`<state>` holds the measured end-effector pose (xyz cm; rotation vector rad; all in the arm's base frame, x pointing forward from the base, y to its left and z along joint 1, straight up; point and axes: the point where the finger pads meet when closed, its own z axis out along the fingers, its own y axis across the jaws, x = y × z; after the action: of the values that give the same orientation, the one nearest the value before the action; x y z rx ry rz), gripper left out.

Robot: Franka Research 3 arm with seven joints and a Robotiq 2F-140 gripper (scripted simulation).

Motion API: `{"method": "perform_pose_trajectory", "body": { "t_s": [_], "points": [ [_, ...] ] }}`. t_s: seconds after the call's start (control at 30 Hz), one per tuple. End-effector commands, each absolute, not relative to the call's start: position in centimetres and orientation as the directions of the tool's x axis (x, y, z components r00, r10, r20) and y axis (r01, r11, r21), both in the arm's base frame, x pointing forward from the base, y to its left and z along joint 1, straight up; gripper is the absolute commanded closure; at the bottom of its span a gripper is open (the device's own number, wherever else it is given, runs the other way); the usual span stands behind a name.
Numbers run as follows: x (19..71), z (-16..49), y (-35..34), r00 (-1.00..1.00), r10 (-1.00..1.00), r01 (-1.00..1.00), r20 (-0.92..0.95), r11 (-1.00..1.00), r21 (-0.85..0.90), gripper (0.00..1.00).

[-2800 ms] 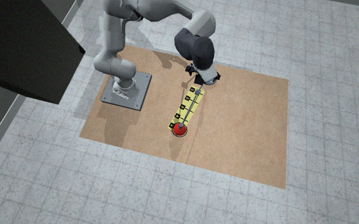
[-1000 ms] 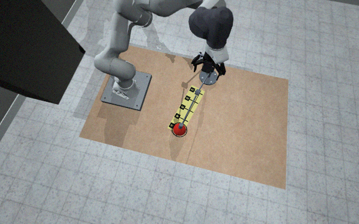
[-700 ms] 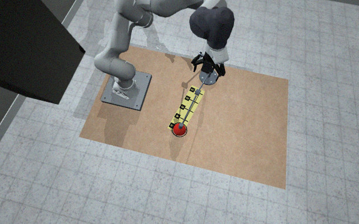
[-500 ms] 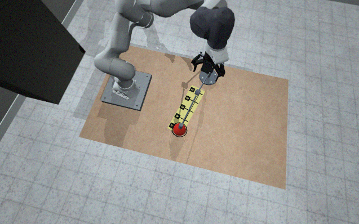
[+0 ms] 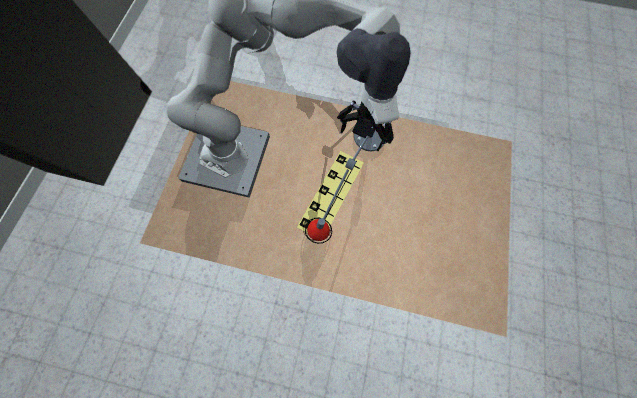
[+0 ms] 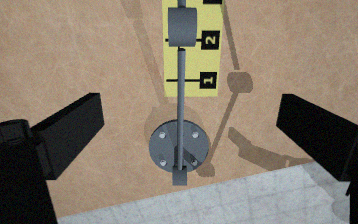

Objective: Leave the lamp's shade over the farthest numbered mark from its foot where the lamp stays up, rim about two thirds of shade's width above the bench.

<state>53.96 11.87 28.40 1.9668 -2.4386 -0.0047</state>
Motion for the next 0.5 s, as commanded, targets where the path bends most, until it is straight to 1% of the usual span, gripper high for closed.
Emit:
{"method": "perform_pose_trajectory", "body": {
  "t_s": [0.0, 0.47],
  "points": [
    [54.4, 28.0, 11.9, -0.207, -0.978, -0.978, 0.002, 0.207, -0.008, 0.00],
    [54.2, 24.4, 11.9, -0.211, -0.978, -0.978, 0.004, 0.211, 0.002, 0.00]
  ]
}}
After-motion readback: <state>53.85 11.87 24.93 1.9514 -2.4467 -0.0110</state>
